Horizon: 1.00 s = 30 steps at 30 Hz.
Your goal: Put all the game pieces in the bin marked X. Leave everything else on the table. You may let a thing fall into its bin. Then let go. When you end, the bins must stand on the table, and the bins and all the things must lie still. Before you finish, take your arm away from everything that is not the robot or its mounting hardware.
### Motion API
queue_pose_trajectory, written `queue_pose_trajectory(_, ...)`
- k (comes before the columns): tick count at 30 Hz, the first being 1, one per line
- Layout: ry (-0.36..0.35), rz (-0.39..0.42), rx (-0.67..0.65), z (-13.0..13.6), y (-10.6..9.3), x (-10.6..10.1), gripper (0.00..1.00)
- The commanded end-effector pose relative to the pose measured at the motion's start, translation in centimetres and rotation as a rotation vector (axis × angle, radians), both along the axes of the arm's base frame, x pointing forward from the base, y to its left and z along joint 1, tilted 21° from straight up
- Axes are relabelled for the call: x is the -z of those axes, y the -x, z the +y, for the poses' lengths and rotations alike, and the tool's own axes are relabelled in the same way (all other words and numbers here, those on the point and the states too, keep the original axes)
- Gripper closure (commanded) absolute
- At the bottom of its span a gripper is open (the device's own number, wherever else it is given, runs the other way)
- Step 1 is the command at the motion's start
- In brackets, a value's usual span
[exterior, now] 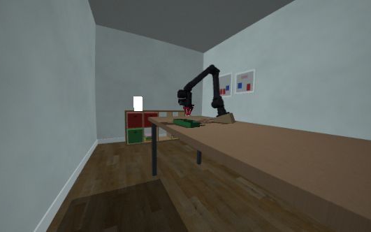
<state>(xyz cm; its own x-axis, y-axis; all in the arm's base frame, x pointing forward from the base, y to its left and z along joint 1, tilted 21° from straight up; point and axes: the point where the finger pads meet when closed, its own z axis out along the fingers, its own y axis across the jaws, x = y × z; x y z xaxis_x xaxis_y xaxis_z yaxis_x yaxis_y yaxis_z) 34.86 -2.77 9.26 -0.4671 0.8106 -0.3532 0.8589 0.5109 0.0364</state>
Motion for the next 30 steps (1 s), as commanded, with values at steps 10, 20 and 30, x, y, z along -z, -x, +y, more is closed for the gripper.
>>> queue_pose_trajectory(10,0.000,-0.034,-0.003,0.33,-1.15,-1.44,0.80)
queue_pose_trajectory(20,0.000,-0.034,-0.003,0.33,-1.19,-1.45,0.80)
queue_pose_trajectory(30,0.000,-0.034,-0.003,0.33,-1.21,-1.46,0.80)
